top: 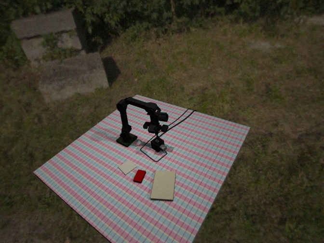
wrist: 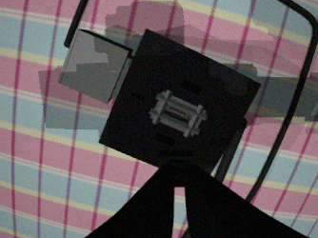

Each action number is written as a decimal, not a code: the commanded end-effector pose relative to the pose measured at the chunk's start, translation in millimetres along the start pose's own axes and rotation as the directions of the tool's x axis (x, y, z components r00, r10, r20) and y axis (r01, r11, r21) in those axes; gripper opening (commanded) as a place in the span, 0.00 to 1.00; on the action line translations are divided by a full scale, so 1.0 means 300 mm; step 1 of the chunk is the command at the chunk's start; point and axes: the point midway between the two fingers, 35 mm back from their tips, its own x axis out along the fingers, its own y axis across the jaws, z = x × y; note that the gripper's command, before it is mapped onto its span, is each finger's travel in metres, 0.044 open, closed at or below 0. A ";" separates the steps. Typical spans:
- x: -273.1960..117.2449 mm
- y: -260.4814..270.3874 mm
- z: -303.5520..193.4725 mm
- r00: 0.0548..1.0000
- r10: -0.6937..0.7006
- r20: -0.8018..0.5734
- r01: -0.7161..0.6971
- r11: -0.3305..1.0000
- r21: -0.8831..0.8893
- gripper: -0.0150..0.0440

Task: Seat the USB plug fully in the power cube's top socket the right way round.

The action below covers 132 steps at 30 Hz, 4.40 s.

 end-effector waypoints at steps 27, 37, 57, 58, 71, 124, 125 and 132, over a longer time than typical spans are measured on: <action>0.001 0.000 0.000 1.000 0.000 0.000 0.000 0.905 0.426 0.25; 0.003 0.000 0.001 1.000 -0.004 0.009 -0.001 0.908 0.418 0.25; 0.011 -0.002 0.005 0.999 -0.013 0.030 -0.001 0.908 0.418 0.25; 0.011 -0.002 0.005 0.999 -0.013 0.031 -0.001 0.908 0.418 0.25; 0.016 -0.004 0.007 0.999 -0.020 0.044 -0.001 0.908 0.419 0.25; 0.037 -0.008 0.015 0.994 -0.044 0.099 -0.001 0.908 0.420 0.25; 0.037 -0.008 0.015 0.994 -0.045 0.100 -0.001 0.908 0.420 0.25; 0.040 -0.009 0.016 0.993 -0.048 0.107 -0.001 0.908 0.420 0.25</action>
